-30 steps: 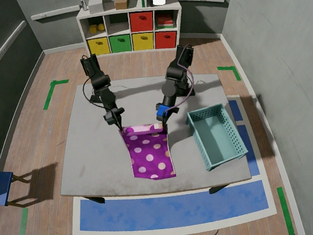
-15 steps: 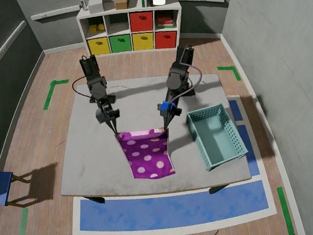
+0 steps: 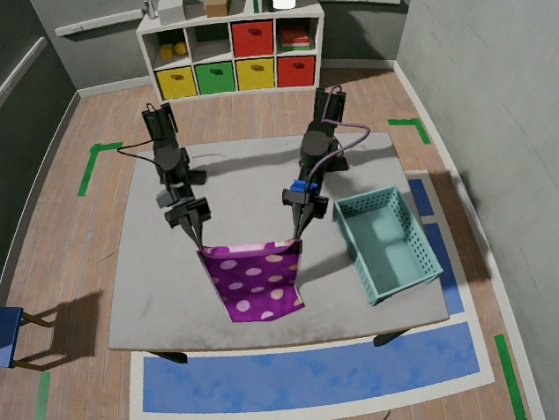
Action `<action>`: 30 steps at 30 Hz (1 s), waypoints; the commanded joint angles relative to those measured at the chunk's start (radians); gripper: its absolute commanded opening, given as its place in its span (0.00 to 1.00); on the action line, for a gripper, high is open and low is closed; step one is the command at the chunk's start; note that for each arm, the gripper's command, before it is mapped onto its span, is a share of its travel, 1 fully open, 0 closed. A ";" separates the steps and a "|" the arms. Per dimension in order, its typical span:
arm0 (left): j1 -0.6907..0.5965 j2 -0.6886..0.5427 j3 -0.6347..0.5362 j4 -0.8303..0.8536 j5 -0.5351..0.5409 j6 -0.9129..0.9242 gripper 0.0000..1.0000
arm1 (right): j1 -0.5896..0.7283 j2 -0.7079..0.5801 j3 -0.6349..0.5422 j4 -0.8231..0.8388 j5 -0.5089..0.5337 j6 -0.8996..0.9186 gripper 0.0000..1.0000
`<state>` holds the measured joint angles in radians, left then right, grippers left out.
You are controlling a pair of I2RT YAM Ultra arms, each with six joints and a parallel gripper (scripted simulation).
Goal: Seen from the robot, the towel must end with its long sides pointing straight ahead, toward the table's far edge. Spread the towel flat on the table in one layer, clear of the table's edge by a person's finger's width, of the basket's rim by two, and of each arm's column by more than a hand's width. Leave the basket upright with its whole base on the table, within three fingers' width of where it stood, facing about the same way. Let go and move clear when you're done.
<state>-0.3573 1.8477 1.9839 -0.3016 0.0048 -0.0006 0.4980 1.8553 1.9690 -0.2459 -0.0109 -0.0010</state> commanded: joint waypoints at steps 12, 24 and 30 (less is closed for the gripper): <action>0.025 0.105 -0.009 0.499 -0.015 0.003 0.00 | -0.033 0.114 -0.001 0.524 0.016 0.004 0.00; 0.028 0.211 0.054 0.740 -0.015 0.005 0.00 | -0.036 0.232 0.075 0.742 0.013 0.004 0.00; 0.028 0.172 0.047 0.681 -0.014 0.005 0.00 | -0.035 0.194 0.071 0.683 0.013 0.004 0.00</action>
<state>-0.3351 2.0548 1.9945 0.3954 0.0006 -0.0006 0.4644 2.0930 1.9915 0.4480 -0.0036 -0.0002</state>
